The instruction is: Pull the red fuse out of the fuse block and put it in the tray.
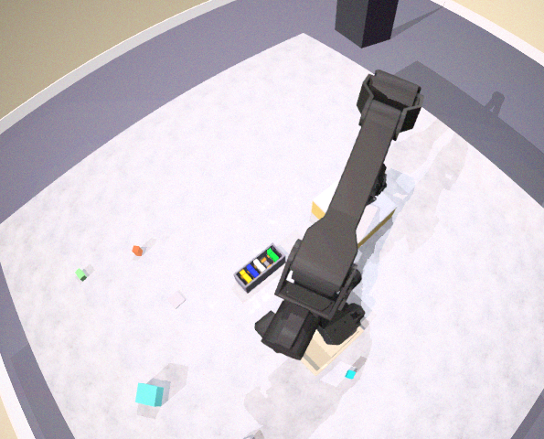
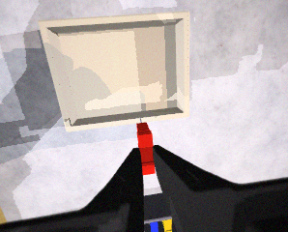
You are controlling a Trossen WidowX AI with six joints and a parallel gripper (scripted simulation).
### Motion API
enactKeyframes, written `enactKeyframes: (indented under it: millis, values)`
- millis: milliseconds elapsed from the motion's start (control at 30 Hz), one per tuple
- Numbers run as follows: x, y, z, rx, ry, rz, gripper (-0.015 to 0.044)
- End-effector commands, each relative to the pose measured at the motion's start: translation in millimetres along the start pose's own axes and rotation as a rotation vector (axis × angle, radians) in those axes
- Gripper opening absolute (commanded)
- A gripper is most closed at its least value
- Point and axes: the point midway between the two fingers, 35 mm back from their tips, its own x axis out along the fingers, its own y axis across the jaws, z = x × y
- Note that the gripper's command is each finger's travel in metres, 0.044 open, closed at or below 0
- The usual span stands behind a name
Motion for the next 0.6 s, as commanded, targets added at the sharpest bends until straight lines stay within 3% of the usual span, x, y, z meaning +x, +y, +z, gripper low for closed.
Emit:
enactKeyframes:
  millis: [0,567]
  values:
    - [1,4,28,0.002,-0.006,0.006,0.0000]
    - [12,8,48,0.002,-0.008,0.007,0.0000]
